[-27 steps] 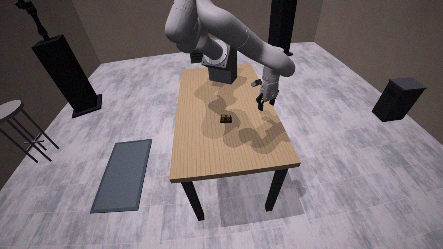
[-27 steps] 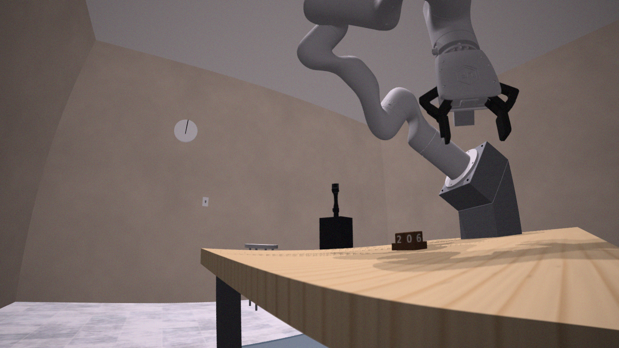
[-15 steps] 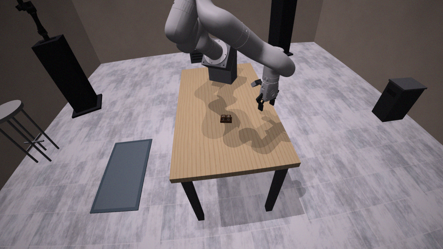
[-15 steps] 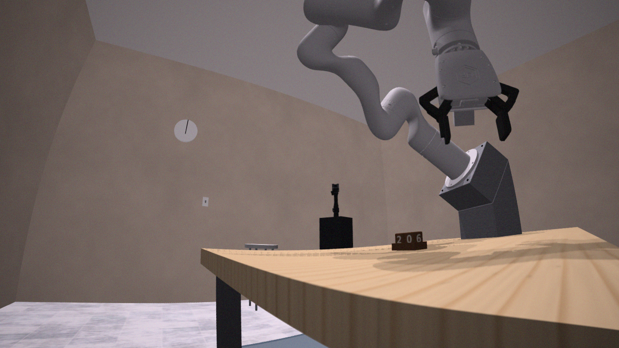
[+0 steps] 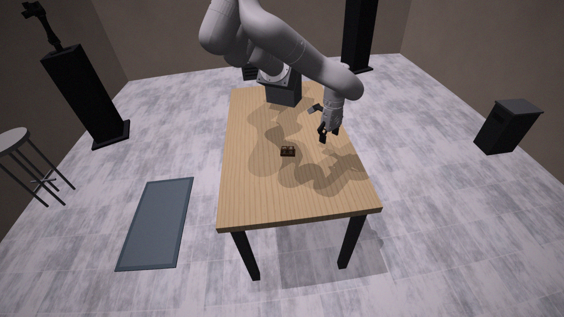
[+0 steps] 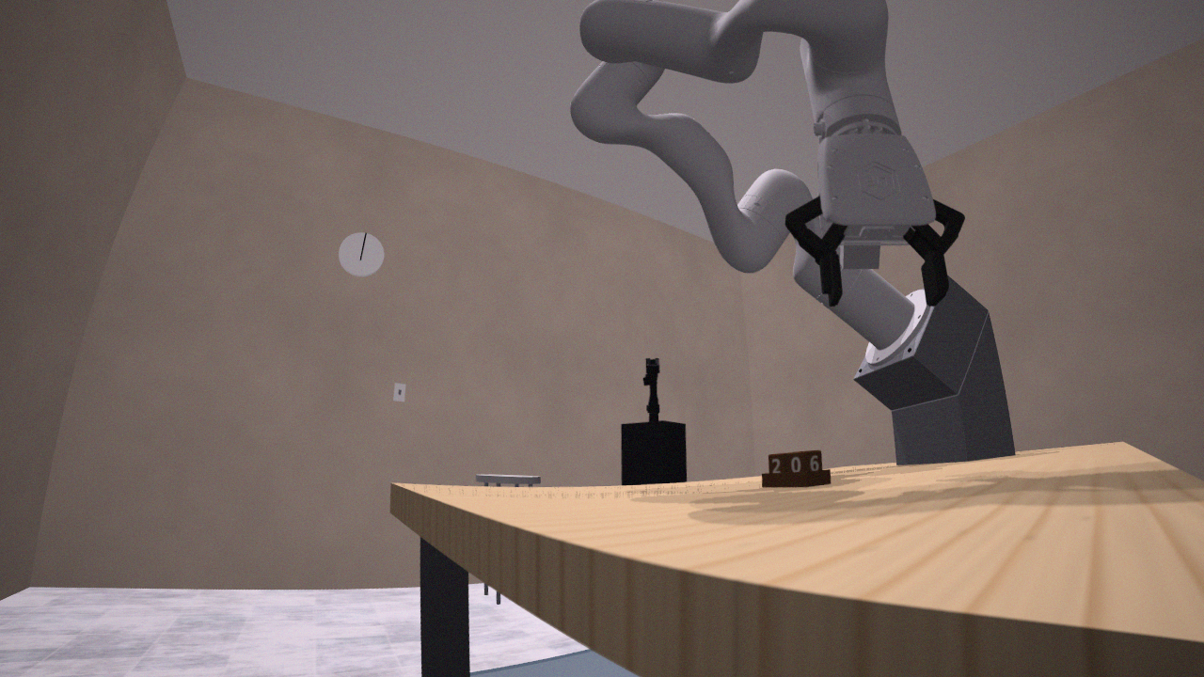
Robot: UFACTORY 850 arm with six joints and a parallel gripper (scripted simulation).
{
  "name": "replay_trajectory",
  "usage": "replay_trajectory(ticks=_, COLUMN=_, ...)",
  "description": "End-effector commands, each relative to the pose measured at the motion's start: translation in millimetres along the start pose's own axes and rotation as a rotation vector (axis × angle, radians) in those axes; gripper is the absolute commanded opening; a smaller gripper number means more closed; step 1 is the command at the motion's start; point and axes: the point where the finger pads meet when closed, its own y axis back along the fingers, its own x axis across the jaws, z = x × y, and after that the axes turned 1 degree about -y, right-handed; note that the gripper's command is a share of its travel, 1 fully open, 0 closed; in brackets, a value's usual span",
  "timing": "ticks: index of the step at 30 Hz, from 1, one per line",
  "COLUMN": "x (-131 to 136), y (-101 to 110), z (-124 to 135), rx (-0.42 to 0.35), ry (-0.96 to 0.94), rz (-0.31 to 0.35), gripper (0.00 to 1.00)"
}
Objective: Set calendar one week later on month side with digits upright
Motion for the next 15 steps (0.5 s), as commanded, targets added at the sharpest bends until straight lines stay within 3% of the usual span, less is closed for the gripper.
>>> replay_trajectory(ticks=1, x=-30, y=-11, z=-39, rx=-0.007, ry=0.172, rz=0.021, gripper=1.00)
replay_trajectory(ticks=5, x=-44, y=-16, z=-65, rx=-0.007, ry=0.277, rz=0.031, gripper=1.00)
replay_trajectory(ticks=7, x=-44, y=-16, z=-65, rx=-0.007, ry=0.277, rz=0.031, gripper=1.00)
replay_trajectory(ticks=8, x=-54, y=-18, z=-89, rx=-0.007, ry=0.363, rz=0.040, gripper=1.00)
replay_trajectory(ticks=15, x=-70, y=-21, z=-139, rx=-0.009, ry=0.544, rz=0.064, gripper=1.00)
